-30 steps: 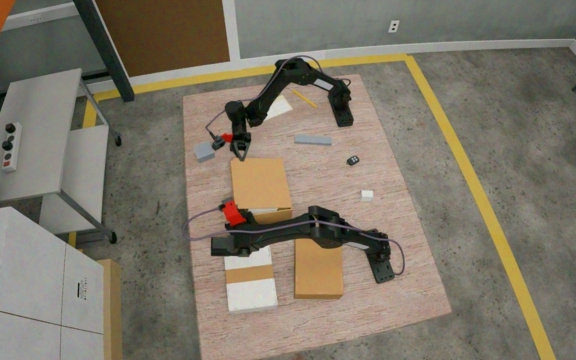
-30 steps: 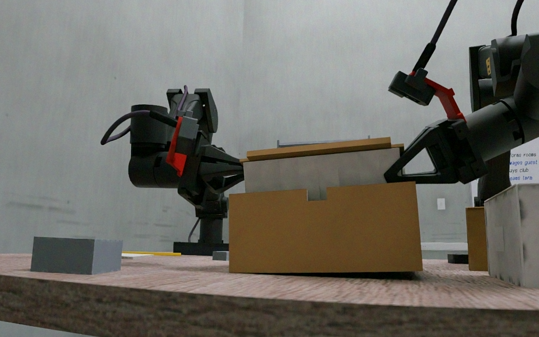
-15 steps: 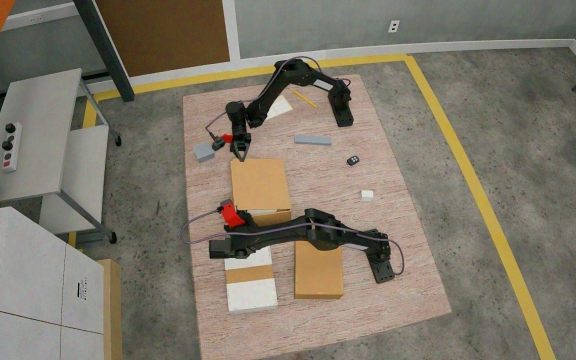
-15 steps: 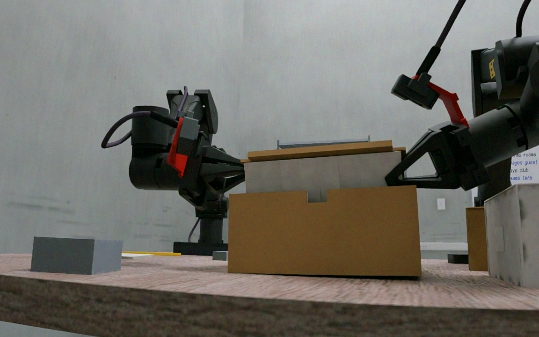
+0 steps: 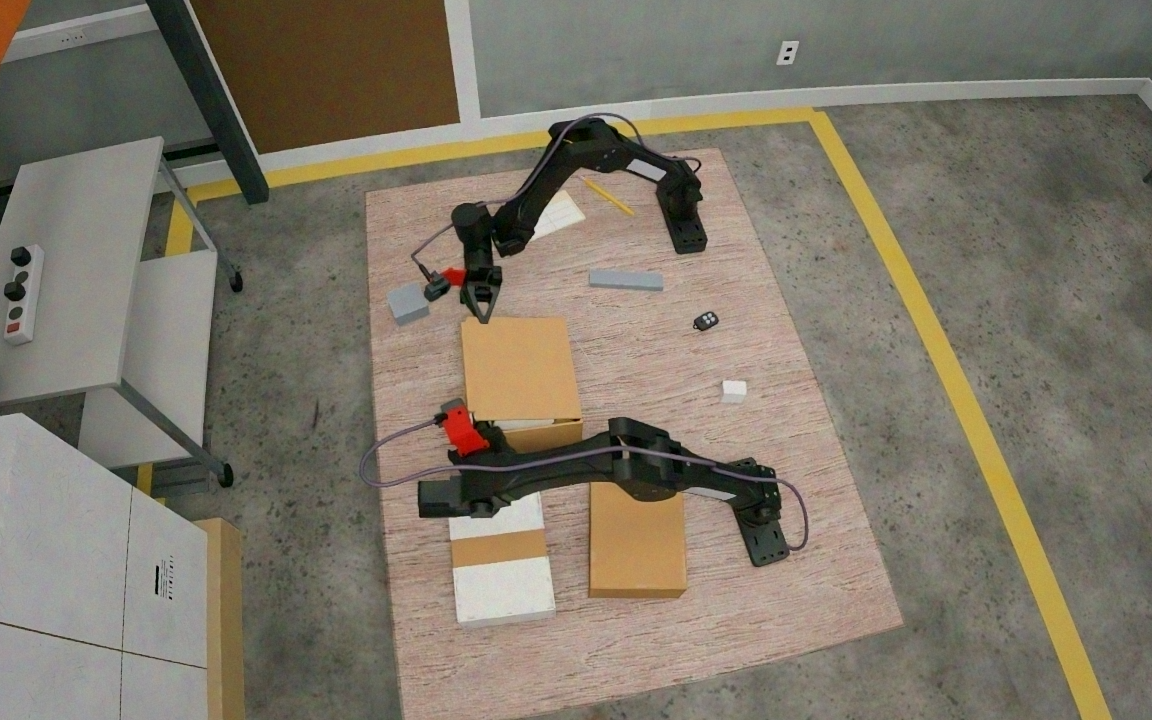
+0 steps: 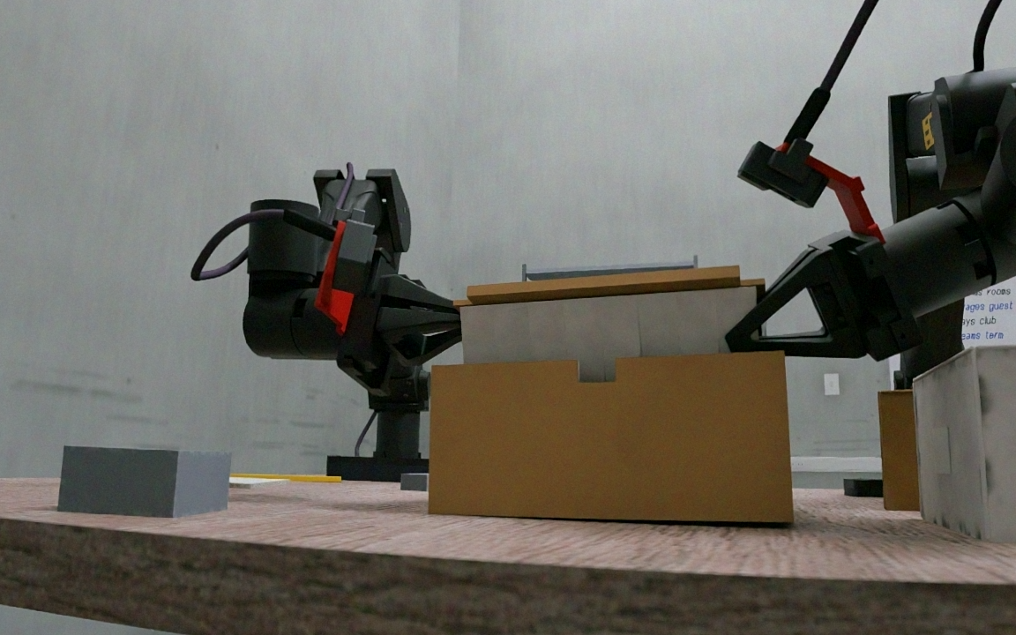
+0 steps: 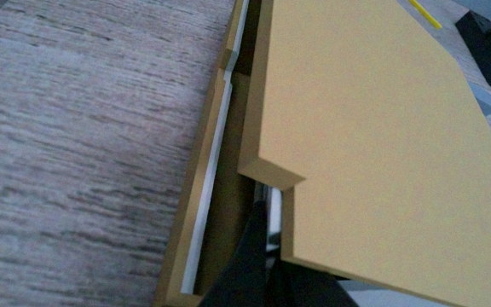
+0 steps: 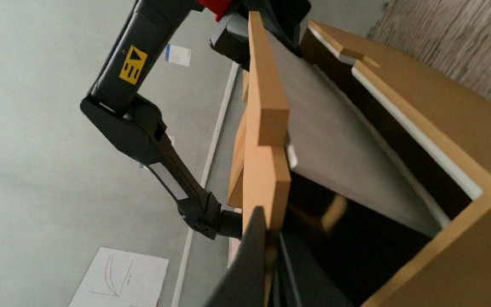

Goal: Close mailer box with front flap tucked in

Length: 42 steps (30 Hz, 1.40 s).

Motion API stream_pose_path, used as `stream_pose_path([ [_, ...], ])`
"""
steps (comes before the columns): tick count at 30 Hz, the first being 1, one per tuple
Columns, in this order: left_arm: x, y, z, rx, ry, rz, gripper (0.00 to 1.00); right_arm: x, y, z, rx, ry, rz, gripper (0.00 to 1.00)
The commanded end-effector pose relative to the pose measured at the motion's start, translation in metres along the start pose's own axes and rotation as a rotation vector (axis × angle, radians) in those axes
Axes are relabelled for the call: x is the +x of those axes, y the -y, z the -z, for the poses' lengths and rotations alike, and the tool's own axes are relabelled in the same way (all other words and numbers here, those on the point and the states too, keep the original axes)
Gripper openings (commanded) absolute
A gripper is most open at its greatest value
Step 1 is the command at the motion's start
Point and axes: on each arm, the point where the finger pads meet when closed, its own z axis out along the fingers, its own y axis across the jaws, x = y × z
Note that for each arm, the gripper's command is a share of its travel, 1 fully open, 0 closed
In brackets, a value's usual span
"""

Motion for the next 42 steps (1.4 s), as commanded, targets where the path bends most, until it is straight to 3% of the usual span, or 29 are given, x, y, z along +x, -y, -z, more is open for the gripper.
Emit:
stream_pose_path([
  [1,-0.0179,-0.0006,-0.0044,0.017,0.037,-0.027,0.01,0.0260,0.0447,-0.0040,0.033,-0.056,-0.116,0.01],
  [42,-0.0146,-0.0021,-0.0058,0.020,0.036,-0.021,0.01,0.0258,0.0452,-0.0029,0.034,-0.054,-0.118,0.01],
])
